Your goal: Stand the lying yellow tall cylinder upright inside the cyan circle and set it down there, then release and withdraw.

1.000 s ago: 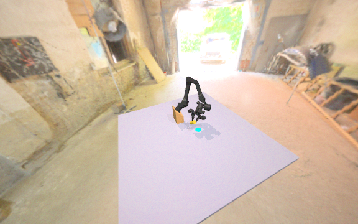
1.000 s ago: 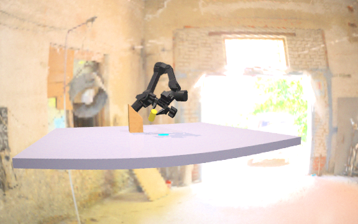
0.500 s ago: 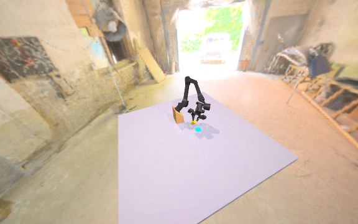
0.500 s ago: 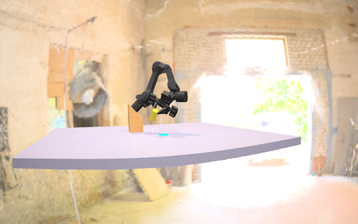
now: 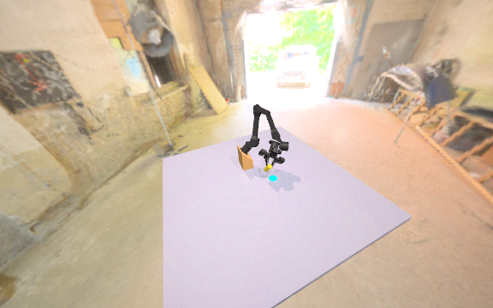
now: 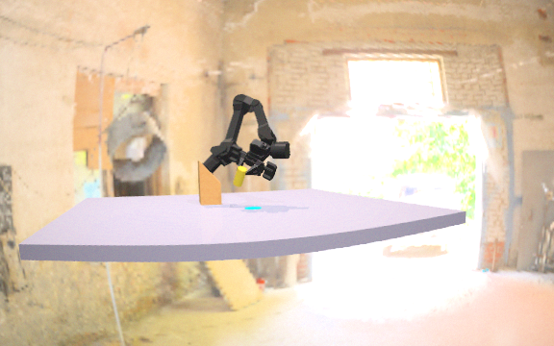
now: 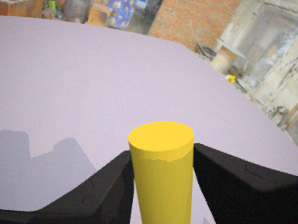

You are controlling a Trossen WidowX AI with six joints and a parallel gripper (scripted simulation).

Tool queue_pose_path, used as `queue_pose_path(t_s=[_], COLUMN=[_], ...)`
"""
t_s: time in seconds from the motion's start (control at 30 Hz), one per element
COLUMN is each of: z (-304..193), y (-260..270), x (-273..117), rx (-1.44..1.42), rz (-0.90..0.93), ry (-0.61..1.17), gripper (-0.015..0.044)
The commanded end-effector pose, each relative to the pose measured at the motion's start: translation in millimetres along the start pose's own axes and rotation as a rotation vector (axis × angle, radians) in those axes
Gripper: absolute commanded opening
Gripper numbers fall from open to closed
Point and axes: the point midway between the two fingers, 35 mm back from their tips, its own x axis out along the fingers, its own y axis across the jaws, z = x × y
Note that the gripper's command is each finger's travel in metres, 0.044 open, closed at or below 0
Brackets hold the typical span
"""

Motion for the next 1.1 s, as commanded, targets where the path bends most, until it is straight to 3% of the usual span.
queue_pose_path(t_s=[0.0,1.07], z=[2.0,8.6], y=[0.4,5.3], x=[-1.4,-14.7], rx=[0.023,0.171], rz=[0.009,0.104], ry=[-0.029,-0.198], gripper=[0.0105,0.0105])
